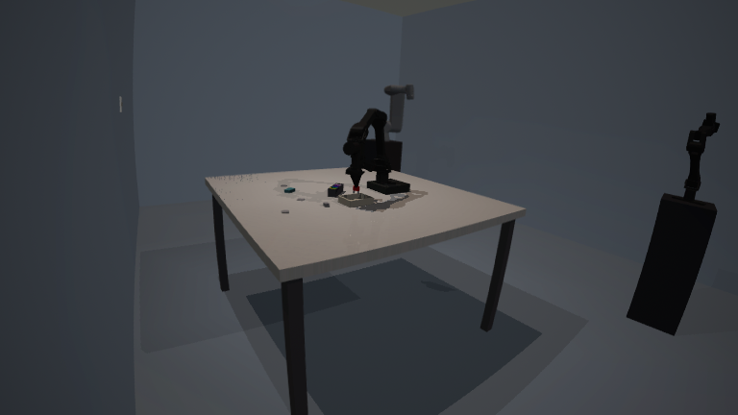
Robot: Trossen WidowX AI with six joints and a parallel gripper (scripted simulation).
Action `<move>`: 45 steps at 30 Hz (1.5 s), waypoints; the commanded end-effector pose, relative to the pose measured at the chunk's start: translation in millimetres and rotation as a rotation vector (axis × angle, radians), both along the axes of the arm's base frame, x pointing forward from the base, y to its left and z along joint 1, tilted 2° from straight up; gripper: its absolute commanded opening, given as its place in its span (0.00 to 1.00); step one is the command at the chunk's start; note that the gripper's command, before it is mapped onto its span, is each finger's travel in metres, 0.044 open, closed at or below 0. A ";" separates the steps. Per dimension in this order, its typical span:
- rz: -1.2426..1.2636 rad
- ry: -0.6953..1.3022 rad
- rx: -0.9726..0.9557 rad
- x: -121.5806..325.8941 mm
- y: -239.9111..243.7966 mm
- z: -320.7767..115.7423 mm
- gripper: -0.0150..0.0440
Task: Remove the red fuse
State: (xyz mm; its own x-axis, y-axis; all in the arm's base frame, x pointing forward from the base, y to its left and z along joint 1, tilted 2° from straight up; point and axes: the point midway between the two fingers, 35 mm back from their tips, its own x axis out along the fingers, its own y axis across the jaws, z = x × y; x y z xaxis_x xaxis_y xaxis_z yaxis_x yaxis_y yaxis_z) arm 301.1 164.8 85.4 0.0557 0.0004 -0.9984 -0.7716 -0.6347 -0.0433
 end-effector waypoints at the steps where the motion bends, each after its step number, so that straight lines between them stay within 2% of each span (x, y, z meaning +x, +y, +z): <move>1: -0.004 0.004 -0.006 0.2 -0.7 -8.5 0.25; 11: -0.004 0.004 -0.006 0.3 -1.1 -20.4 0.25; 24: -0.002 0.002 -0.002 0.1 -0.5 -14.7 0.81; 29: -0.004 0.004 -0.006 -1.7 -0.8 19.6 0.81; 45: 0.000 0.007 -0.004 -1.8 -0.5 18.0 0.81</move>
